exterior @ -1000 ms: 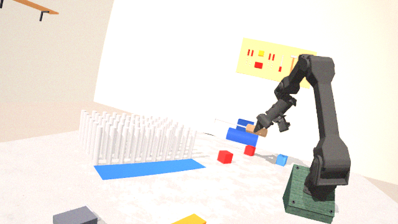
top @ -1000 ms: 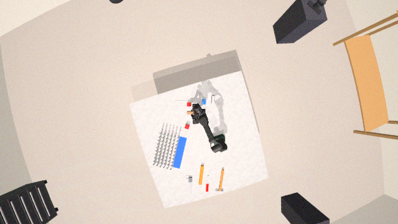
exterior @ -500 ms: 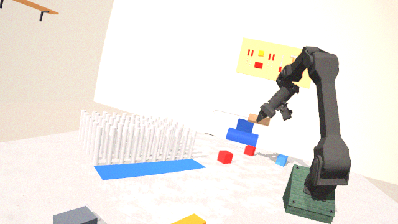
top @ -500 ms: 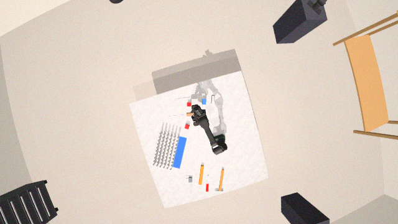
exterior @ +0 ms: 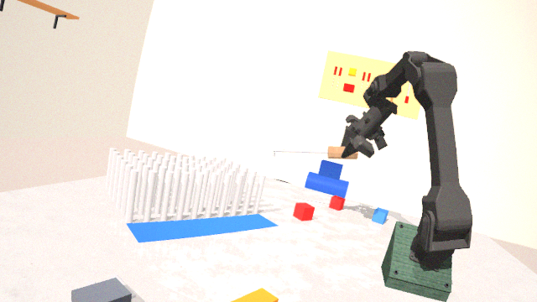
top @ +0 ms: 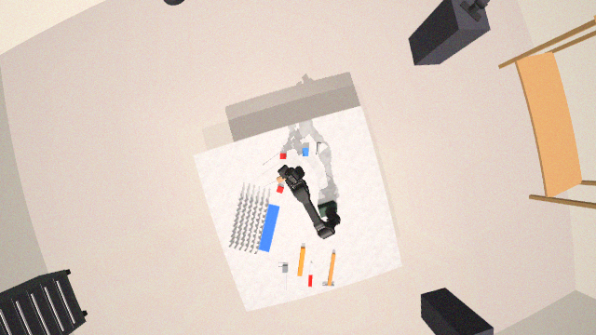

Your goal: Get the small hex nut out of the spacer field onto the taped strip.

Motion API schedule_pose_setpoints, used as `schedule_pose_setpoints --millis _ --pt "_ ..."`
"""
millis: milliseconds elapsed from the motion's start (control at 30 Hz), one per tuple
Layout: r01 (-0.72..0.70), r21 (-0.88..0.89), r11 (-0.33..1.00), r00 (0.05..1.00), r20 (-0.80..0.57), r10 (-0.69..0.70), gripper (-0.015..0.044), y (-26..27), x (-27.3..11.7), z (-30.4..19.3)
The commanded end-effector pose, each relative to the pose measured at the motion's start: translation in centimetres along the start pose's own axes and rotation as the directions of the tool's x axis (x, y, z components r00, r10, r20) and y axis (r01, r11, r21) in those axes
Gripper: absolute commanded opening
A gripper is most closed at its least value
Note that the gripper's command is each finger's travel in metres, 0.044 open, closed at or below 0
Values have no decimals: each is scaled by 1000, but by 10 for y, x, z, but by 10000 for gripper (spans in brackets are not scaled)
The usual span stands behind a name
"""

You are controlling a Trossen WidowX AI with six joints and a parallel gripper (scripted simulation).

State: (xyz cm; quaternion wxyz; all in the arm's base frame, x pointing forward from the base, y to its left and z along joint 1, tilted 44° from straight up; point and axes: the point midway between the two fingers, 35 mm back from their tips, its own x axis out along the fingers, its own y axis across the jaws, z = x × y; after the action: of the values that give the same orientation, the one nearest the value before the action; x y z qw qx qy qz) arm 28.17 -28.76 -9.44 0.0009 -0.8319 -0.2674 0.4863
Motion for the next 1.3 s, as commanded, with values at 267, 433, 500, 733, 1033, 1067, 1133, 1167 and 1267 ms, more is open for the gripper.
schedule_pose_setpoints --millis 267,433,500,733,1033,1067,1133,1167,1267 --pt "5 -388 921 1000 22 4 0 -15 -10 -33" --pt "13 -541 841 999 32 5 0 -22 -14 -46" --pt "17 -598 801 999 35 5 0 -25 -15 -52" --pt "32 -773 634 999 47 8 0 -36 -19 -70" --pt "53 -929 366 998 61 11 0 -53 -24 -92" --pt "55 -941 333 998 62 11 0 -54 -25 -94" --pt "60 -962 267 998 65 12 0 -58 -26 -99" --pt "62 -970 233 998 67 13 0 -60 -27 -101" --pt "68 -989 131 997 71 14 0 -66 -28 -108"
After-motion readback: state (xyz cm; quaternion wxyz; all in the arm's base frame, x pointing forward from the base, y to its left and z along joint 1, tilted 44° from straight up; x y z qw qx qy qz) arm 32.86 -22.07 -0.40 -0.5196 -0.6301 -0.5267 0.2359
